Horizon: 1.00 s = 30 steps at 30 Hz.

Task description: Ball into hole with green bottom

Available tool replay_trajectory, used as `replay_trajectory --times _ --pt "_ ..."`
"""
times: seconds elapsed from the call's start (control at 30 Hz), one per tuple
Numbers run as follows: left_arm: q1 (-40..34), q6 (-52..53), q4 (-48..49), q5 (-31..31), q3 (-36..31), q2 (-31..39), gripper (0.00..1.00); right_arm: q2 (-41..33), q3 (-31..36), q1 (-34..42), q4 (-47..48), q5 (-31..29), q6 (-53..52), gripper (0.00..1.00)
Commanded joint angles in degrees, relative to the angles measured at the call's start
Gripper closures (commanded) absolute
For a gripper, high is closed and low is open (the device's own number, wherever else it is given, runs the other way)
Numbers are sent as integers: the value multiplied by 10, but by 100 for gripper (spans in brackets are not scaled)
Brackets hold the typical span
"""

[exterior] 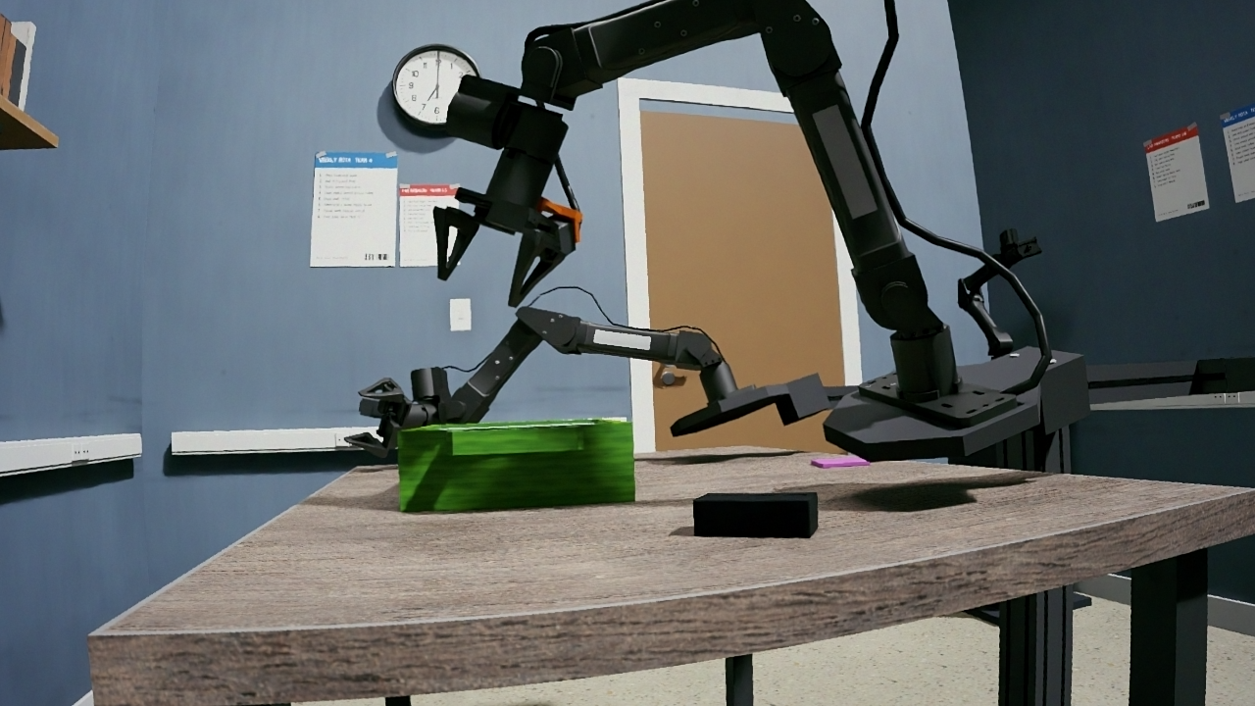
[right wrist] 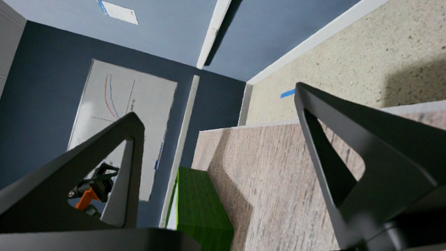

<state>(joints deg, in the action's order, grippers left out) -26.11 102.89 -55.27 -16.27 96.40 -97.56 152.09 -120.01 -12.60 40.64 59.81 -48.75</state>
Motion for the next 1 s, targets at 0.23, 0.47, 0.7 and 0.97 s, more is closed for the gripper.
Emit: replay_trajectory --times 0.23,0.47,0.7,0.97 --pt "-4 -2 -2 4 7 8 0 -13 -7 4 5 3 4 0" --pt "-4 -2 -2 4 7 8 0 -13 -7 4 5 3 4 0" --pt "-4 -2 -2 4 6 8 64 -13 -7 4 5 3 4 0" --pt "-4 -2 -2 4 6 8 64 -13 -7 4 5 3 4 0"
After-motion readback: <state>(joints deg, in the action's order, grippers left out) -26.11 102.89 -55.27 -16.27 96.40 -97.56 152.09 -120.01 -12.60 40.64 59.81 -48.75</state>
